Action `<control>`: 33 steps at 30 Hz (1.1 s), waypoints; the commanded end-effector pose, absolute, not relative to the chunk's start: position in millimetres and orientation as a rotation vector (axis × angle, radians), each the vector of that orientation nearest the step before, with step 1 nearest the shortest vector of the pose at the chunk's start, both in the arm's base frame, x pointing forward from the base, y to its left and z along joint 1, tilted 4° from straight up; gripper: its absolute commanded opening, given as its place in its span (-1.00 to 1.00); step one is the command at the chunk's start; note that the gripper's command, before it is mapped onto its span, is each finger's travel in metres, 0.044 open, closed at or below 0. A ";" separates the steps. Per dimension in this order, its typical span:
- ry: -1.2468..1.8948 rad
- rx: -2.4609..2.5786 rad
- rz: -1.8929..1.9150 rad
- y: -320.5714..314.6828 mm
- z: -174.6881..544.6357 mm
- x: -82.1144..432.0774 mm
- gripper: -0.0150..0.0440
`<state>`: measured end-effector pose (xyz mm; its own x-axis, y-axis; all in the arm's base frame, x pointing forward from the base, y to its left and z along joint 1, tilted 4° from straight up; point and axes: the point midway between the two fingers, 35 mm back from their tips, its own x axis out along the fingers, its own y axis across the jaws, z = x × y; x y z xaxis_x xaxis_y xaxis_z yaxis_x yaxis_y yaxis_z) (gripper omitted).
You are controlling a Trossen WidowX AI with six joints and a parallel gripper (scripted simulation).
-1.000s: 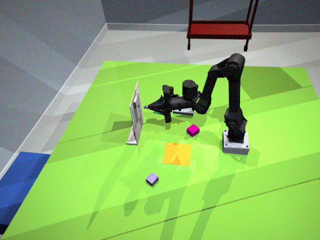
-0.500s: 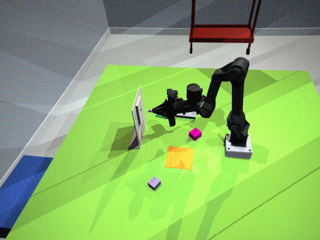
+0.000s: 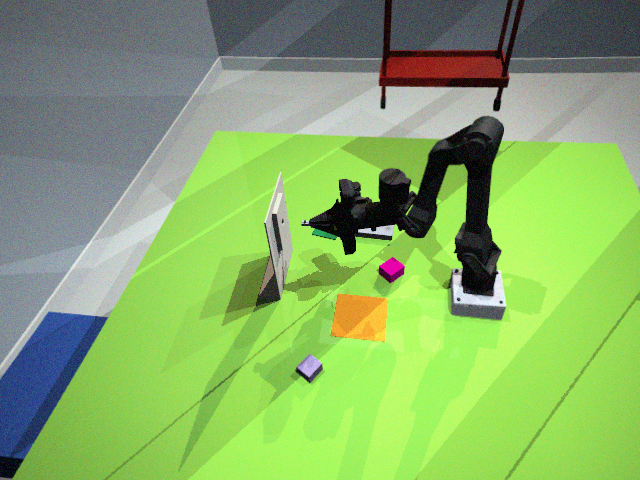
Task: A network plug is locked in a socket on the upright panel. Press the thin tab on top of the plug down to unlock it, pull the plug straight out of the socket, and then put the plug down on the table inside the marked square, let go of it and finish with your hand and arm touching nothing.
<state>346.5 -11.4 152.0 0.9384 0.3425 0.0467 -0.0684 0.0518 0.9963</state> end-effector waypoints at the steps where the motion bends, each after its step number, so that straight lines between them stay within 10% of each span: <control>1: 0.228 1.493 0.318 -11.6 151.3 342.0 -0.49; 33: 0.229 1.492 0.319 -11.1 181.3 329.4 -0.49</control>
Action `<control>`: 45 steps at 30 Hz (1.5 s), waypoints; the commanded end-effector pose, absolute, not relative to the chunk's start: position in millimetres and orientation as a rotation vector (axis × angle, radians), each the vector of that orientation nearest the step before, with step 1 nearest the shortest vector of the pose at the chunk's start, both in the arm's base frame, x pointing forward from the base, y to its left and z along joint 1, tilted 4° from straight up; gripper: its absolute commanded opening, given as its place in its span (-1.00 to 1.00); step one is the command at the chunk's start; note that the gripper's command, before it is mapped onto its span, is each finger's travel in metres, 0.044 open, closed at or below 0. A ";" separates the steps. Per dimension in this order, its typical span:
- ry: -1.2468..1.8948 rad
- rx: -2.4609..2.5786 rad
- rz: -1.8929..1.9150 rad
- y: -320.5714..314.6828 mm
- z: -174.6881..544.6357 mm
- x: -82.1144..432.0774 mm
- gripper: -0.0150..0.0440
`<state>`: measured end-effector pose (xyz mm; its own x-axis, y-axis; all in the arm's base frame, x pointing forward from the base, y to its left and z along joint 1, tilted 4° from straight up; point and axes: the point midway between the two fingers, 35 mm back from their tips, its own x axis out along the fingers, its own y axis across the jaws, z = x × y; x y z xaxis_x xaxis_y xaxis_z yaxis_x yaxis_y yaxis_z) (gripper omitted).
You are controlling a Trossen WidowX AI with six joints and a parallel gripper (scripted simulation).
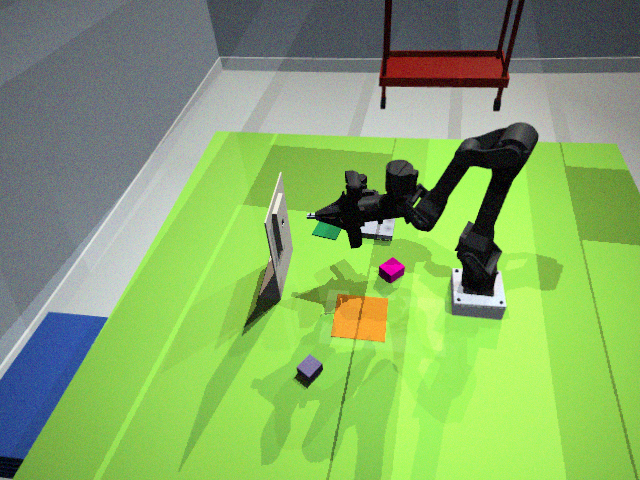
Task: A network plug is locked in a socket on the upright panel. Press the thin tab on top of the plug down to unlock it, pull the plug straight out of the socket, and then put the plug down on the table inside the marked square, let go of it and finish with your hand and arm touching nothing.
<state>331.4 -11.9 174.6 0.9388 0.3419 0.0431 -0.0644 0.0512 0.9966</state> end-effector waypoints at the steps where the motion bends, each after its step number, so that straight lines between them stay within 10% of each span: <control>1: 0.229 1.493 0.319 -10.9 182.7 328.7 -0.49; 45: 0.475 1.594 0.091 38.7 163.9 320.5 -0.49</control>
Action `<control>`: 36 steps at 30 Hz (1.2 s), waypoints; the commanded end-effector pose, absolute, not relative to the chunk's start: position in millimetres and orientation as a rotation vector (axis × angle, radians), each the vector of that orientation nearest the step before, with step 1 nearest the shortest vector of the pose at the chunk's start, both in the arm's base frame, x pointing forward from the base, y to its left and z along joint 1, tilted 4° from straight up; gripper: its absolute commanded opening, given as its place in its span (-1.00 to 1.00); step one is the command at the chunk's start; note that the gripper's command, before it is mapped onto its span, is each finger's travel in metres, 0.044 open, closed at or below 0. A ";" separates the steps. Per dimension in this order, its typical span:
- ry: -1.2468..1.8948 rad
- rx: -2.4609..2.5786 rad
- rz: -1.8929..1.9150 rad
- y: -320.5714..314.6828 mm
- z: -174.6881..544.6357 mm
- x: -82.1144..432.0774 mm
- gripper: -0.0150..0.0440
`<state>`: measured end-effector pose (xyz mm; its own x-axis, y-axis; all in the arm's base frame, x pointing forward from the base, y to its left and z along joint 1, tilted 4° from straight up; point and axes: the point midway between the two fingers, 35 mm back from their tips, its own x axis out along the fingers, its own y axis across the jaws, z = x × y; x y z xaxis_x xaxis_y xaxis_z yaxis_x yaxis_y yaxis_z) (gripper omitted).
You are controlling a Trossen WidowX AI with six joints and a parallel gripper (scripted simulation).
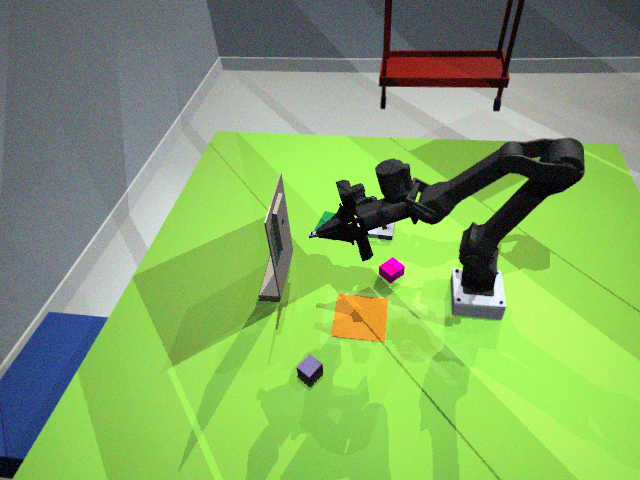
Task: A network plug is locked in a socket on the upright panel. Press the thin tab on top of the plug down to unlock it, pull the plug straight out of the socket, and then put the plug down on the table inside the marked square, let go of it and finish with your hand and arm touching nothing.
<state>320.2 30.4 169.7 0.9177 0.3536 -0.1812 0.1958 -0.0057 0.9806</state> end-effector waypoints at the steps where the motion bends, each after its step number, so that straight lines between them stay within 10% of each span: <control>1: 0.488 1.594 0.078 41.1 161.5 320.1 -0.49; 36: 0.874 1.332 -0.346 100.5 86.4 259.0 -0.49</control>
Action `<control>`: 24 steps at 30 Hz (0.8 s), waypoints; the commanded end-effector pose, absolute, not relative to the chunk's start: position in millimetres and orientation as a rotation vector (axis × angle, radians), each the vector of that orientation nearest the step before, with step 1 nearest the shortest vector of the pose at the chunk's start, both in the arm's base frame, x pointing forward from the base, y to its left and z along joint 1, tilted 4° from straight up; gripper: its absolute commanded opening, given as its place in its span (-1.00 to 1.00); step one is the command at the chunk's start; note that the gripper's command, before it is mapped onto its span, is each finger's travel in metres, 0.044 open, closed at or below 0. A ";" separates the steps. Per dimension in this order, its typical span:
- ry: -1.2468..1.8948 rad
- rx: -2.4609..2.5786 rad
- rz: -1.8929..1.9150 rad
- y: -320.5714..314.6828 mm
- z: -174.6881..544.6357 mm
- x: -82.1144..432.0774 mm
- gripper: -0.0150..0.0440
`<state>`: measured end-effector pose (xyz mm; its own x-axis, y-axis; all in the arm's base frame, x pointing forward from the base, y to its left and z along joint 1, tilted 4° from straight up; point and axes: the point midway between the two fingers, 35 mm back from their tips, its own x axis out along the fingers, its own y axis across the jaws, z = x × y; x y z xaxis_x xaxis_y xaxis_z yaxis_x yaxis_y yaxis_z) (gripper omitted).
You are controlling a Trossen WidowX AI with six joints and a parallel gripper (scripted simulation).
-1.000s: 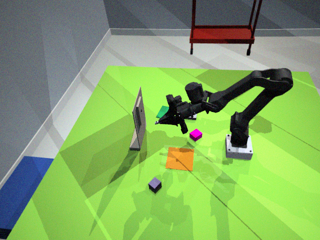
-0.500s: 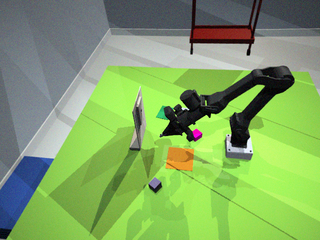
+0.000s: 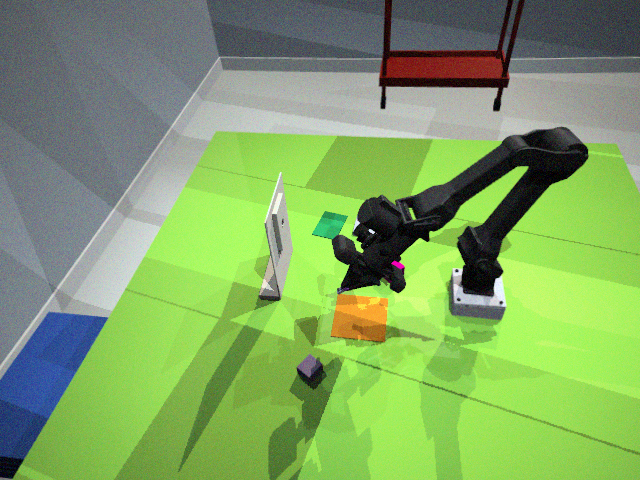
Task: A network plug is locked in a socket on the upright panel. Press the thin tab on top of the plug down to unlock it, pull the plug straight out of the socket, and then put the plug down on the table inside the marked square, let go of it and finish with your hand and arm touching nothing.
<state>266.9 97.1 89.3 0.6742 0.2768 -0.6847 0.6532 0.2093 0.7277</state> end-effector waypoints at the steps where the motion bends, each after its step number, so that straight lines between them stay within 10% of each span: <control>1: 0.882 1.317 -0.357 101.2 84.9 256.3 -0.49; 24: 0.928 1.214 -0.418 104.4 59.9 241.8 -0.49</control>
